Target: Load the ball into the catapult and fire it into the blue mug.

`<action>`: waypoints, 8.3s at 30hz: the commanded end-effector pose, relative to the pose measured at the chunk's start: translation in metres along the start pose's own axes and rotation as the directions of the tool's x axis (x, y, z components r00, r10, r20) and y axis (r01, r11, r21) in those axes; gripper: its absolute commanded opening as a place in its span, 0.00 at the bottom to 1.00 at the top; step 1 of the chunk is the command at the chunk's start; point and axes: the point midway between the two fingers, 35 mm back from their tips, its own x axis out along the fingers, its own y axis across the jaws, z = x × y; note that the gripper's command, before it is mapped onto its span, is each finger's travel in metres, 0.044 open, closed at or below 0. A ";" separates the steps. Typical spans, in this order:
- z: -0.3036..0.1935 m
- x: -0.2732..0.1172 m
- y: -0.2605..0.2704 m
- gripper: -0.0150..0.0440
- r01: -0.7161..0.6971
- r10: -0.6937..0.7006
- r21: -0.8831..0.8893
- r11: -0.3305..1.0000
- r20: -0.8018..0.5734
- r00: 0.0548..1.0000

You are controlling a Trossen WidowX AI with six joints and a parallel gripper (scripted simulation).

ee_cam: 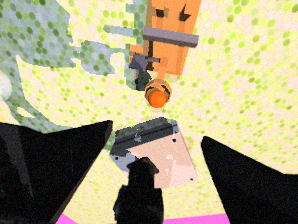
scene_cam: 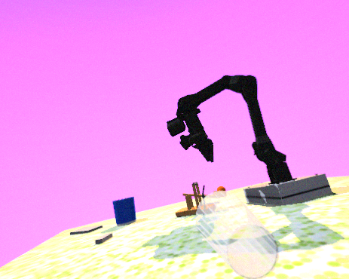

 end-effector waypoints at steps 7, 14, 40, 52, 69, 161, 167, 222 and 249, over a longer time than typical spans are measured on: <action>0.071 -0.024 0.000 1.00 0.004 -0.011 0.037 0.999 0.196 0.981; 0.143 -0.064 -0.002 1.00 -0.011 -0.023 0.078 0.997 0.420 0.907; 0.271 -0.163 0.000 1.00 -0.084 -0.050 0.133 0.987 0.774 0.632; 0.271 -0.163 0.000 0.87 -0.084 -0.050 0.133 0.987 0.774 0.632; 0.271 -0.163 0.000 0.25 -0.084 -0.050 0.133 0.987 0.774 0.632; 0.010 0.063 0.071 0.25 0.197 -0.697 -0.980 0.004 0.138 0.704; 0.013 0.072 0.072 0.25 0.197 -0.697 -0.980 0.004 0.138 0.704; 0.024 0.165 0.073 0.25 0.196 -0.696 -0.981 0.002 0.139 0.704; 0.048 0.044 0.132 0.88 0.351 -0.513 -0.916 0.196 0.209 0.832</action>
